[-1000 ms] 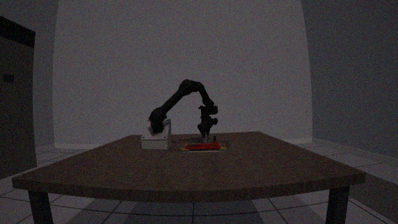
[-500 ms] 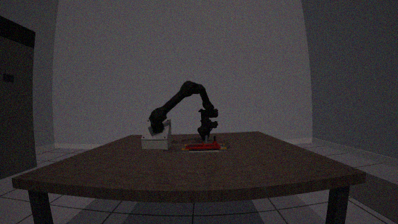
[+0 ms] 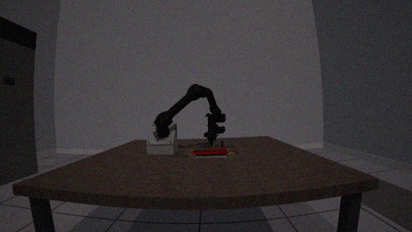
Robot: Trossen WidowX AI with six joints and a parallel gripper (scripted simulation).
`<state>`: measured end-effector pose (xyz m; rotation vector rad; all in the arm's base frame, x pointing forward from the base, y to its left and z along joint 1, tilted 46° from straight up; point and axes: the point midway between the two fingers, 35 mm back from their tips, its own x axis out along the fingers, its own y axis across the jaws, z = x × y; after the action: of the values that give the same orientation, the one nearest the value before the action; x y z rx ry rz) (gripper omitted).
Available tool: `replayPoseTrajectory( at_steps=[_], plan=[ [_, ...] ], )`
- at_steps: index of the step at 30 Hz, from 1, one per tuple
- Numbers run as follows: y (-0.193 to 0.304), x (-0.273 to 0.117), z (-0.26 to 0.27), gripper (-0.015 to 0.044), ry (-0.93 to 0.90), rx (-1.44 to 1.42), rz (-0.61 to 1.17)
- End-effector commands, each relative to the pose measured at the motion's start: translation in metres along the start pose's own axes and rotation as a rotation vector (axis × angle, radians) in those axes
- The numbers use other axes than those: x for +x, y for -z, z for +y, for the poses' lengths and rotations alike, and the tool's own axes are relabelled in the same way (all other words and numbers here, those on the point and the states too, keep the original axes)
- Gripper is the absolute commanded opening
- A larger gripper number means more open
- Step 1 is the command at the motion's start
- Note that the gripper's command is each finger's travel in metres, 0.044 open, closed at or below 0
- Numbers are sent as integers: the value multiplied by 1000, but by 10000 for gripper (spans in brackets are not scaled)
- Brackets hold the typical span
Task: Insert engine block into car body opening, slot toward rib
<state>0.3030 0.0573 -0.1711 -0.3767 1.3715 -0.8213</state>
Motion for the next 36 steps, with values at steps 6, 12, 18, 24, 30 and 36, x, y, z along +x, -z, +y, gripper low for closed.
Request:
replayPoseTrajectory(
  at_steps=[6,12,18,24,30,36],
  plan=[
    [0,-3,0,0,4,-7,0],
    [-2,-21,3,0,1,-8,0],
    [-4,-39,5,0,-6,-8,-2],
    [-4,-57,7,0,-12,-9,-4],
    [-4,-76,7,0,-11,-9,-2],
    [-3,-95,6,0,-9,-9,0]
  ],
)
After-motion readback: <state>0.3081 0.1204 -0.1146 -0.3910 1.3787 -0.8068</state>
